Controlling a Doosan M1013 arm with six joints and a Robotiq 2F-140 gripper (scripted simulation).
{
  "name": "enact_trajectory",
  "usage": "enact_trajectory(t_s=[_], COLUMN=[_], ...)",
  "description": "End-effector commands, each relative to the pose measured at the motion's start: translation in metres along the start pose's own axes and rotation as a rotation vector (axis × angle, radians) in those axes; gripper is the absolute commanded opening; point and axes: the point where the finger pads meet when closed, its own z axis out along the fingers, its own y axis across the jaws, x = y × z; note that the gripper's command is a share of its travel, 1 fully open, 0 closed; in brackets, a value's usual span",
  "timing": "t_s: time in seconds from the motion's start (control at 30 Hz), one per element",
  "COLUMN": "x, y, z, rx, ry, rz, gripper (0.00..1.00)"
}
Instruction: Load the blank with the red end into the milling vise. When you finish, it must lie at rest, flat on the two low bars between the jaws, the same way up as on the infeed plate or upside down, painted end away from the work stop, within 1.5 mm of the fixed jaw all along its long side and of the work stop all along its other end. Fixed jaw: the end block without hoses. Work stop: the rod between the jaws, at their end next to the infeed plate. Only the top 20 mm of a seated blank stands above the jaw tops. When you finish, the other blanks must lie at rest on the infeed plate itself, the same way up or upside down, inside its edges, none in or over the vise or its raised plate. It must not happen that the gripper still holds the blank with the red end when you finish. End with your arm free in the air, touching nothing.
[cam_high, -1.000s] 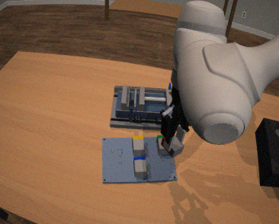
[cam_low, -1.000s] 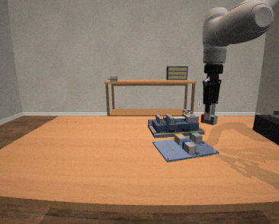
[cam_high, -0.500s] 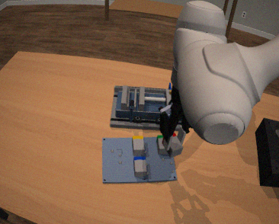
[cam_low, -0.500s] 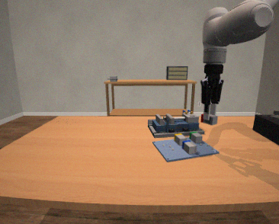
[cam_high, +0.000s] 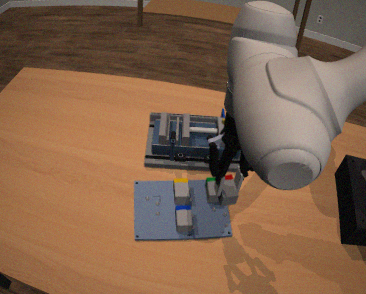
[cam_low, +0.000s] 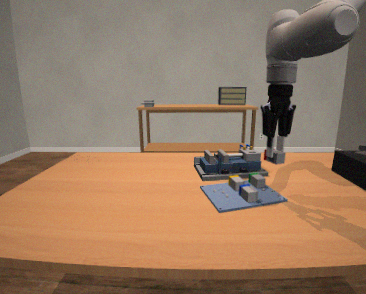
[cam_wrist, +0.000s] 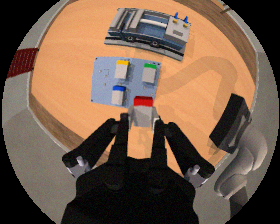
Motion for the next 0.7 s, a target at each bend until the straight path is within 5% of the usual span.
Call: enact_trajectory(t_s=[0.0,0.67], x=[0.0000,-0.0001], y=[0.0000,0.0000], z=[-0.0001,-0.0001], rx=[0.000,-0.001], ry=[0.001,0.003], rz=[0.049,0.203], gripper=[0.00,0.00])
